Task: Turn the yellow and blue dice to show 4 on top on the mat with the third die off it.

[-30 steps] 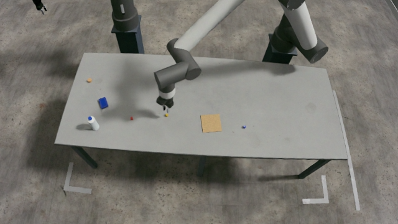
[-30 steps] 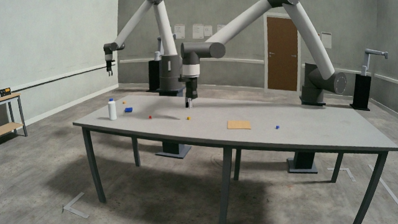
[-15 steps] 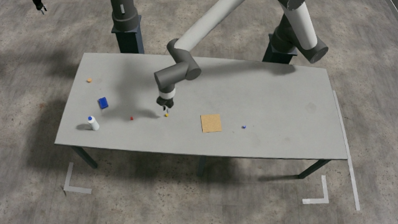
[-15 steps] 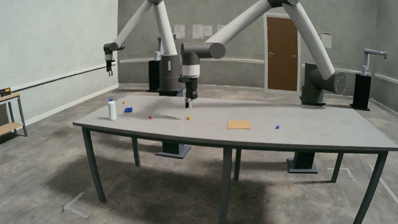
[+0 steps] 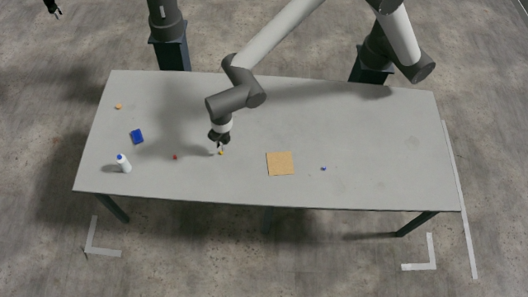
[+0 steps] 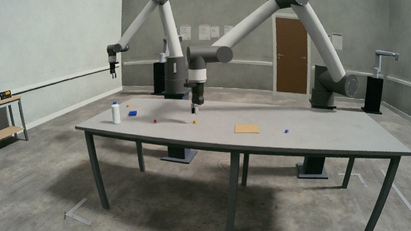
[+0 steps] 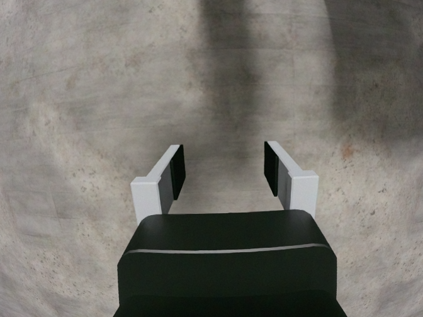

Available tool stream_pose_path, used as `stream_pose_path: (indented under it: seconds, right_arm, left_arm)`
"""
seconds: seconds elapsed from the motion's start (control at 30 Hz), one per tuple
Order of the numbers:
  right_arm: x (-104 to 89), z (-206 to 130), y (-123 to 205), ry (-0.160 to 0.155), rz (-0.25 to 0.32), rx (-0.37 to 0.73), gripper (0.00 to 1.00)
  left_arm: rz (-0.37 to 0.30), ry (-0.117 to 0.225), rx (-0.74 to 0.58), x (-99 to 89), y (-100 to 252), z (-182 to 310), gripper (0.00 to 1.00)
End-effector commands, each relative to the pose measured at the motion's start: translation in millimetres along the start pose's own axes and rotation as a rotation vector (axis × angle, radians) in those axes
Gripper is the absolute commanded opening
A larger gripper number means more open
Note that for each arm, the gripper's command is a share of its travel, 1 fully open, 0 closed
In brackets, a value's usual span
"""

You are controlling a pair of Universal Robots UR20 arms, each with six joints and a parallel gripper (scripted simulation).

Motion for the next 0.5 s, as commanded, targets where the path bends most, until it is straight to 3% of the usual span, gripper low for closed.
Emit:
stream_pose_path:
  seconds: [0.0,0.47]
  right_arm:
    - [-0.6,0.1,-0.3,0.0,-0.001,0.0,1.0]
    - [-0.6,0.1,-0.3,0.0,-0.001,0.0,1.0]
  left_arm:
    - [0.001,0.0,0.0,5.1,0.5,0.1,0.64]
    - [0.001,0.0,0.0,23.3,0.7,0.2,0.64]
Point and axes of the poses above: on each arm, the point where the finger pads meet when closed, its own x axis out along the fingers, its own z axis across the jaws, y = z × x, the point moved 8 cm from there along -x, back along the fingers, and after that the axes turned 14 degrees about x, right-handed, at the moved point
